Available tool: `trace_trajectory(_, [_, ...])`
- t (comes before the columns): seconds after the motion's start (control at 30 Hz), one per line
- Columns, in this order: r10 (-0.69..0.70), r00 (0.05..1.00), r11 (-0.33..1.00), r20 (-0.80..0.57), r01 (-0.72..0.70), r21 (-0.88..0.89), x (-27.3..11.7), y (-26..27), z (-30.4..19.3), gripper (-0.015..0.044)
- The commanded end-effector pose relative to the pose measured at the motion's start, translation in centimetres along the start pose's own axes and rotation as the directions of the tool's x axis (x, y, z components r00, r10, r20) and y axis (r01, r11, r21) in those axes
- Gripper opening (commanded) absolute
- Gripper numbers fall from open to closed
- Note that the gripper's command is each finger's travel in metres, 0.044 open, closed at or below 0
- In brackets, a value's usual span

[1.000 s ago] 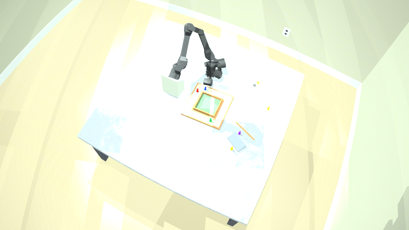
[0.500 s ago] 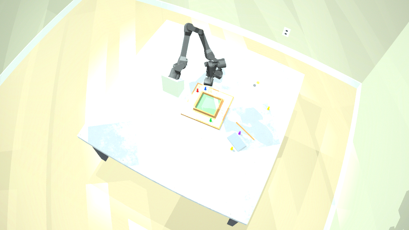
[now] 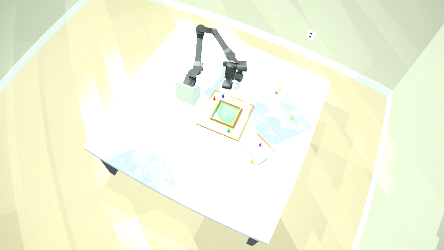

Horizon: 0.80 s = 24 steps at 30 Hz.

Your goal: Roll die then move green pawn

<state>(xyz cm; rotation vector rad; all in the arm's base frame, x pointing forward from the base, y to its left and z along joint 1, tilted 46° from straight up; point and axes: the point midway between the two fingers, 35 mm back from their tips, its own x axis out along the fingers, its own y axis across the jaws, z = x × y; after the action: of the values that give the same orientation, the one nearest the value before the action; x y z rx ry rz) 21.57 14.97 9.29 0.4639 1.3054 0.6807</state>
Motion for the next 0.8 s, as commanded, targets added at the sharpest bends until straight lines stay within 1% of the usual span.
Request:
trace_trajectory(0.0, [0.01,1.0,1.0,-0.006,-0.01,-0.009,-1.7,0.3,-0.2,0.0])
trace_trajectory(0.33, [0.046,0.999,0.999,-0.027,-0.046,-0.007,-6.4,1.4,-1.6,0.0])
trace_trajectory(0.47, [0.049,0.998,0.999,-0.027,-0.049,-0.001,-6.7,1.5,-1.7,0.0])
trace_trajectory(0.77, [0.036,0.999,0.959,-0.028,-0.027,0.281,-5.9,-1.3,0.2,0.0])
